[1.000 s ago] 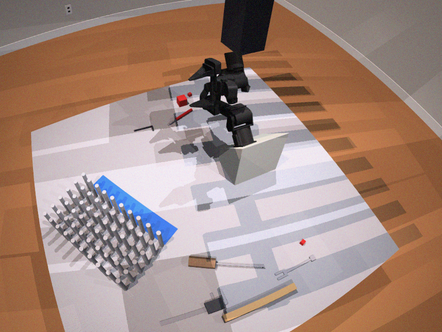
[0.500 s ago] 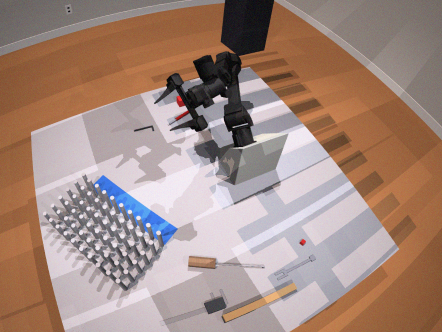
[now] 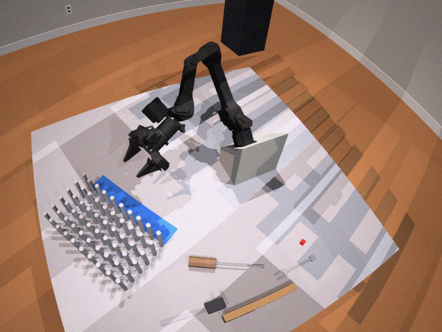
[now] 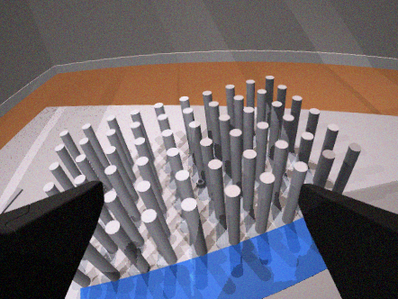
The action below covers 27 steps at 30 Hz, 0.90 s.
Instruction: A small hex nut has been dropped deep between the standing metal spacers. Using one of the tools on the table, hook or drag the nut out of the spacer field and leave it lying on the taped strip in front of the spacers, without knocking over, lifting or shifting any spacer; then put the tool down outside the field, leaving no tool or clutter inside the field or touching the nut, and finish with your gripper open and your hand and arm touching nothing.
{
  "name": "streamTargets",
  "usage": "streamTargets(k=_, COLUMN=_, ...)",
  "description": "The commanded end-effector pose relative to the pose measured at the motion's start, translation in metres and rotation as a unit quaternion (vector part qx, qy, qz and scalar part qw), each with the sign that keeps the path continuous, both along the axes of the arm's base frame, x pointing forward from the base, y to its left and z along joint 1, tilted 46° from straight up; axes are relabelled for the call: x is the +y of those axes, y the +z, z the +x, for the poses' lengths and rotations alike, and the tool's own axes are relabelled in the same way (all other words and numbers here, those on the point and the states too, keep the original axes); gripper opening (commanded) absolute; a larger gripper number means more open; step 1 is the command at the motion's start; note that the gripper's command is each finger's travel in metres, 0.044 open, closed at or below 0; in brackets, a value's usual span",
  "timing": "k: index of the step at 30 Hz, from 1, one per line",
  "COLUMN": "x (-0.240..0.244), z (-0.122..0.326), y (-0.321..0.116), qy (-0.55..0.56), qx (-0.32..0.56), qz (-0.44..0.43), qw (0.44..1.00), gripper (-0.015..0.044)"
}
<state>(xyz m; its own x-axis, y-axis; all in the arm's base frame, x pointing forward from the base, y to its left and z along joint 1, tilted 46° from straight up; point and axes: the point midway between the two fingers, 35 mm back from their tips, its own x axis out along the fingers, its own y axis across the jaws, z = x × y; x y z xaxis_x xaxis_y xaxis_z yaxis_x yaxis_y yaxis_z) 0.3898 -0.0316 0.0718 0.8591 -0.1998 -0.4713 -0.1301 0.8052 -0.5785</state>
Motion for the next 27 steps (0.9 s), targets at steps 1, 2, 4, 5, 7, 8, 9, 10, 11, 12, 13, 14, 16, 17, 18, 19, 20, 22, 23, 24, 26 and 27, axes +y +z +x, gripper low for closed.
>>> streamTargets(k=1, x=-0.0502, z=0.0051, y=-0.0369, qy=-0.064, qx=-0.001, qz=0.111, qw=0.992, gripper=0.0440)
streamTargets(k=2, x=-0.0569, z=0.0048, y=-0.0418, qy=-0.073, qx=-0.001, qz=0.126, qw=0.989, gripper=0.0440)
streamTargets(k=4, x=-0.0591, z=0.0047, y=-0.0434, qy=-0.076, qx=-0.002, qz=0.130, qw=0.989, gripper=0.0440)
streamTargets(k=5, x=-0.0591, z=0.0047, y=-0.0434, qy=-0.076, qx=-0.002, qz=0.130, qw=0.989, gripper=0.0440)
streamTargets(k=7, x=-0.0591, z=0.0047, y=-0.0434, qy=-0.076, qx=-0.002, qz=0.130, qw=0.989, gripper=0.0440)
streamTargets(k=8, x=-0.0591, z=0.0047, y=-0.0434, qy=-0.076, qx=-0.002, qz=0.130, qw=0.989, gripper=0.0440)
streamTargets(k=9, x=-0.0591, z=0.0047, y=-0.0434, qy=-0.076, qx=-0.002, qz=0.130, qw=0.989, gripper=0.0440)
streamTargets(k=10, x=-0.0591, z=0.0047, y=-0.0434, qy=-0.076, qx=-0.002, qz=0.130, qw=0.989, gripper=0.0440)
streamTargets(k=11, x=-0.0591, z=0.0047, y=-0.0434, qy=-0.076, qx=-0.002, qz=0.130, qw=0.989, gripper=0.0440)
streamTargets(k=12, x=-0.0591, z=0.0047, y=-0.0434, qy=-0.076, qx=-0.002, qz=0.130, qw=0.989, gripper=0.0440)
streamTargets(k=13, x=-0.0591, z=0.0047, y=-0.0434, qy=-0.076, qx=-0.002, qz=0.130, qw=0.989, gripper=0.0440)
streamTargets(k=14, x=-0.0591, z=0.0047, y=-0.0434, qy=-0.076, qx=-0.002, qz=0.130, qw=0.989, gripper=0.0440)
streamTargets(k=16, x=-0.0591, z=0.0047, y=-0.0434, qy=-0.076, qx=-0.002, qz=0.130, qw=0.989, gripper=0.0440)
streamTargets(k=17, x=-0.0591, z=0.0047, y=-0.0434, qy=-0.076, qx=-0.002, qz=0.130, qw=0.989, gripper=0.0440)
streamTargets(k=18, x=-0.0591, z=0.0047, y=-0.0434, qy=-0.076, qx=-0.002, qz=0.130, qw=0.989, gripper=0.0440)
streamTargets(k=19, x=-0.0591, z=0.0047, y=-0.0434, qy=-0.076, qx=-0.002, qz=0.130, qw=0.989, gripper=0.0440)
streamTargets(k=20, x=-0.0591, z=0.0047, y=-0.0434, qy=-0.076, qx=-0.002, qz=0.130, qw=0.989, gripper=0.0440)
streamTargets(k=22, x=-0.0591, z=0.0047, y=-0.0434, qy=-0.076, qx=-0.002, qz=0.130, qw=0.989, gripper=0.0440)
streamTargets(k=23, x=-0.0591, z=0.0047, y=-0.0434, qy=-0.076, qx=-0.002, qz=0.130, qw=0.989, gripper=0.0440)
streamTargets(k=24, x=-0.0591, z=0.0047, y=-0.0434, qy=-0.076, qx=-0.002, qz=0.130, qw=0.989, gripper=0.0440)
streamTargets(k=26, x=-0.0591, z=0.0047, y=-0.0434, qy=-0.076, qx=-0.002, qz=0.130, qw=0.989, gripper=0.0440)
streamTargets(k=27, x=-0.0591, z=0.0047, y=-0.0434, qy=-0.076, qx=-0.002, qz=0.130, qw=0.989, gripper=0.0440)
